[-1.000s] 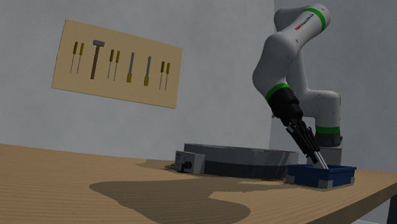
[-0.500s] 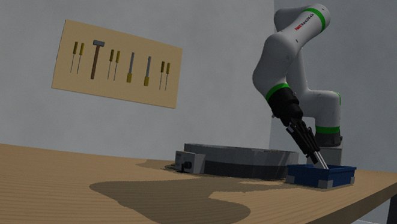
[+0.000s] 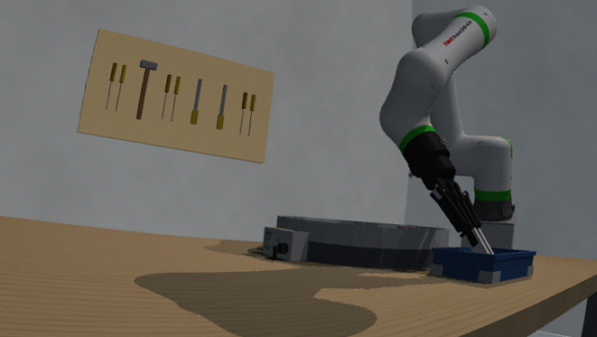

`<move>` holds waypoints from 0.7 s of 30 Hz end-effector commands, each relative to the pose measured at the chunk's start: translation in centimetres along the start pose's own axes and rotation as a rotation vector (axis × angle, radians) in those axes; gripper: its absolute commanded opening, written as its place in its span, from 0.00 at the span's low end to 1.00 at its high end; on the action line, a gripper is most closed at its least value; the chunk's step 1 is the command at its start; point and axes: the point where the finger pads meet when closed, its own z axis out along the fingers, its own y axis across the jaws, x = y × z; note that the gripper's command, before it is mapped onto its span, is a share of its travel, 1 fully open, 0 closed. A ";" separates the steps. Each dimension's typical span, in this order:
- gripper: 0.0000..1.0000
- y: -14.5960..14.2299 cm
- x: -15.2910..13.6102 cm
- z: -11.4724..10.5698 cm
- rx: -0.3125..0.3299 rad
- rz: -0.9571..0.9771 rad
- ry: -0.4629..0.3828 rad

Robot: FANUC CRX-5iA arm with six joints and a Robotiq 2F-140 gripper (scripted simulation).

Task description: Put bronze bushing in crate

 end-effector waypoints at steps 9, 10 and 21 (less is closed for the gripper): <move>0.08 0.0 0.4 -0.5 0.000 0.000 0.000; 0.08 0.0 0.6 -0.7 0.000 0.000 0.000; 0.08 -0.1 3.6 -4.3 0.000 0.000 0.000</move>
